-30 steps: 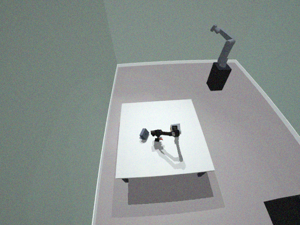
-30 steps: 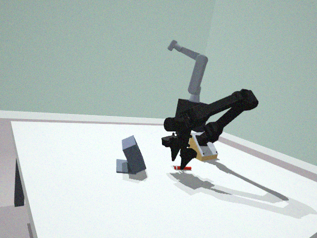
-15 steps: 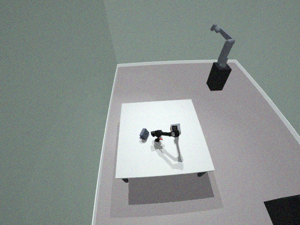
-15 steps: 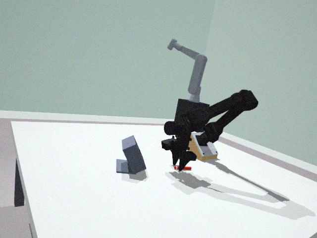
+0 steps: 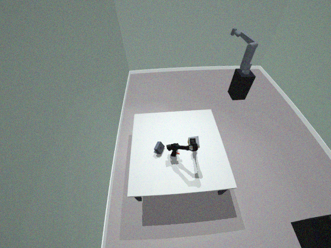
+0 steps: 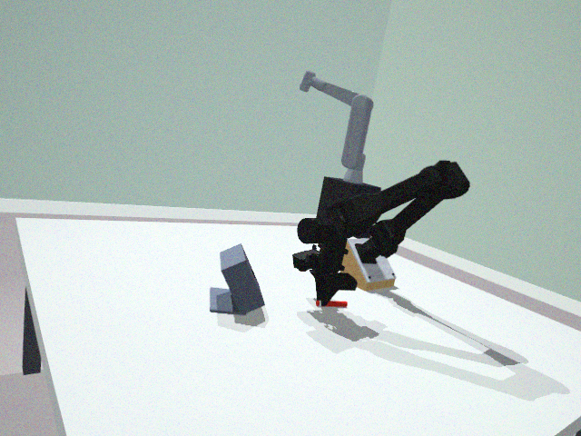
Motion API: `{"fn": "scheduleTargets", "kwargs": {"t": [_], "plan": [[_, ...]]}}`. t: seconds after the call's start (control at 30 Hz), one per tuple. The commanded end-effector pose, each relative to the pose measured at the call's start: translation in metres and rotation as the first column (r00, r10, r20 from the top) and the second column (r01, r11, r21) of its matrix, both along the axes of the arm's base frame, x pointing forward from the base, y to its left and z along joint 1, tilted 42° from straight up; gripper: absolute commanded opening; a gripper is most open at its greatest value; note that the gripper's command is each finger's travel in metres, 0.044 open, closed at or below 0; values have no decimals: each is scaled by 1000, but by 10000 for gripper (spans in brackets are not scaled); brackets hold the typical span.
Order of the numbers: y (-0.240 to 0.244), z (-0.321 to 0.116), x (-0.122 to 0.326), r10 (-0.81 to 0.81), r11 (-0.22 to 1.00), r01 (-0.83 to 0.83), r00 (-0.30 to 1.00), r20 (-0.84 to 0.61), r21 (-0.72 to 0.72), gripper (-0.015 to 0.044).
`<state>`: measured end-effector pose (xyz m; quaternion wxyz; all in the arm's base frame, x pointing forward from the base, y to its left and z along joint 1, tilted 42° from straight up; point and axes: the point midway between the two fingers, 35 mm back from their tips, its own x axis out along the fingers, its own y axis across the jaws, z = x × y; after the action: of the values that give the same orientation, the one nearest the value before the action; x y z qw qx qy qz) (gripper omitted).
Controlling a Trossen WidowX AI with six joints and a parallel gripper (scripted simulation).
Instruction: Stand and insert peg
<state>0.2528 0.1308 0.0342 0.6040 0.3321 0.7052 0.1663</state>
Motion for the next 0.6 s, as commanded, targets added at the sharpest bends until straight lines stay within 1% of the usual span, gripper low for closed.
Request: {"fn": "scheduleTargets", "kwargs": {"t": [0.0,0.17,0.37,0.57], "plan": [[0,-1,-2,-3,1000,3,1000,-9,2,83],[0,-1,-2,-3,1000,3,1000,-9,2,50],[0,-1,-2,-4,1000,4,1000,-6,1,50],[-2,2,-2,-26,1000,27,999,27,-10,50]]}}
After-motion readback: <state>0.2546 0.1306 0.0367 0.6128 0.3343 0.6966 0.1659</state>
